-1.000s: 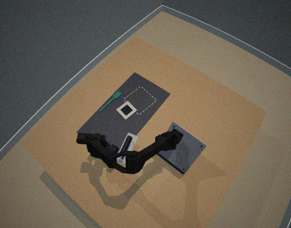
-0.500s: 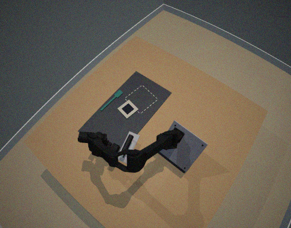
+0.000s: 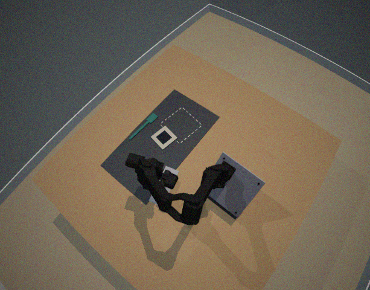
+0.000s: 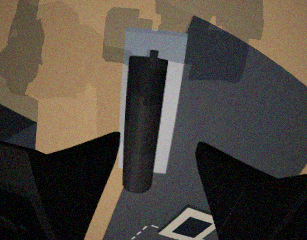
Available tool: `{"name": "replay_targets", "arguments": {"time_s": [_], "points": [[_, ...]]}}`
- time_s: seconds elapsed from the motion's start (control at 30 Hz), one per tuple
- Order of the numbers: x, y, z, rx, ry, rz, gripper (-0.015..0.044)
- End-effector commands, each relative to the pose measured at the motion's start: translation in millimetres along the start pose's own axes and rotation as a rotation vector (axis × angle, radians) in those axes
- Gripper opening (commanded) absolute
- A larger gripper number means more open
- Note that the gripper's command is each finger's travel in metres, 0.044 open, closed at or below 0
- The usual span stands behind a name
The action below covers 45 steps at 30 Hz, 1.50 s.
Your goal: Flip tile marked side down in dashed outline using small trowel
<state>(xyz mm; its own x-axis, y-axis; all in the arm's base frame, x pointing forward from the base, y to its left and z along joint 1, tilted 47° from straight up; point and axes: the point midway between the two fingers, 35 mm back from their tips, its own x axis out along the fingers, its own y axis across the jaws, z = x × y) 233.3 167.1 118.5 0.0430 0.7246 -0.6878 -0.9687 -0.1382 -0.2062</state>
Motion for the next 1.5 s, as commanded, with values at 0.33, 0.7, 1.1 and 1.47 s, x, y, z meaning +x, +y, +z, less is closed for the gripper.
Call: {"name": "replay_targets", "arguments": {"time_s": [0.33,0.7,1.1,1.47], "points": [[6,14,-7,-0.023,-0.012,-0.008,0.0270],[24,13,-8,-0.024,-0.011,-0.008,0.0270],[41,14,-7,-0.024,-0.013,-0.008,0.0270],[41,14,-7,-0.024,-0.013,-0.008,0.0130]]}}
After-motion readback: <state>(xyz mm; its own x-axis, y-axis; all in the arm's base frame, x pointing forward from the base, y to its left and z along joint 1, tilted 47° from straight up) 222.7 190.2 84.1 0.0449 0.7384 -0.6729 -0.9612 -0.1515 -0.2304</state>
